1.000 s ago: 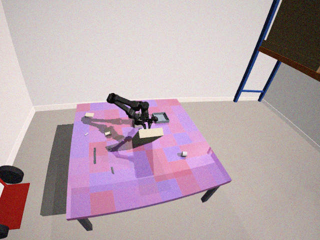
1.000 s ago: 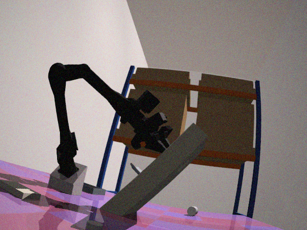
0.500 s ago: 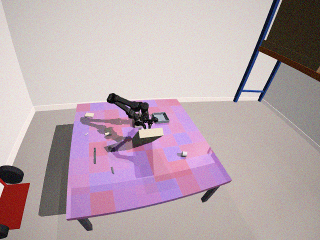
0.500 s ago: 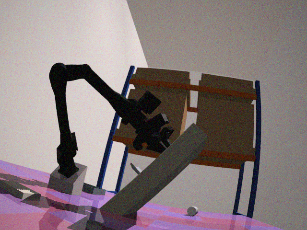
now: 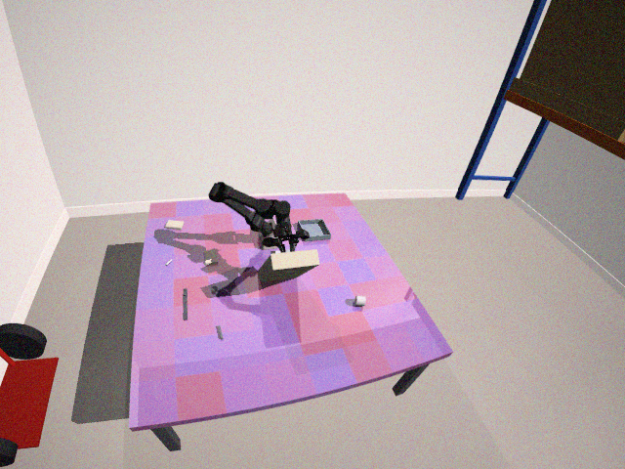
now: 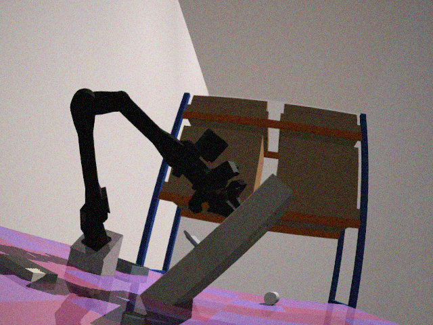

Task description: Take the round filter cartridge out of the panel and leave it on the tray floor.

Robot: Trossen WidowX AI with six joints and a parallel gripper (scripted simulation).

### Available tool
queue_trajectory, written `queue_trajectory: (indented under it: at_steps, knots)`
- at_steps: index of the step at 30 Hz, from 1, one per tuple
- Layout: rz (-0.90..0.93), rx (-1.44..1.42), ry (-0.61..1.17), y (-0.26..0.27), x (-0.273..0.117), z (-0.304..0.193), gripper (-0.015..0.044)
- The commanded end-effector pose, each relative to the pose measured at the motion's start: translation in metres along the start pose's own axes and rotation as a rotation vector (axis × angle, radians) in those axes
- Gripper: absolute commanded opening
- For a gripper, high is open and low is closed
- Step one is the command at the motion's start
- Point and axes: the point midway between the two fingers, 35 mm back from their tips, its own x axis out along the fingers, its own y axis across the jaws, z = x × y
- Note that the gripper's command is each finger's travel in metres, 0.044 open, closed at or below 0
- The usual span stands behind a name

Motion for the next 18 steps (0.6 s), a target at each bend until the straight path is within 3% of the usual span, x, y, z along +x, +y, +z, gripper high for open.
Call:
queue_trajectory:
  at_steps: [1, 11, 18]
  knots:
    - [0.002, 0.002, 0.004, -0.0006, 0.0041, 0.0, 0.0115]
    - [0.002, 0.002, 0.004, -0.0006, 0.0062, 0.0, 0.0115]
    - [0.001, -0.005, -0.003, 0.0005, 0.0007, 0.0002, 0.0068]
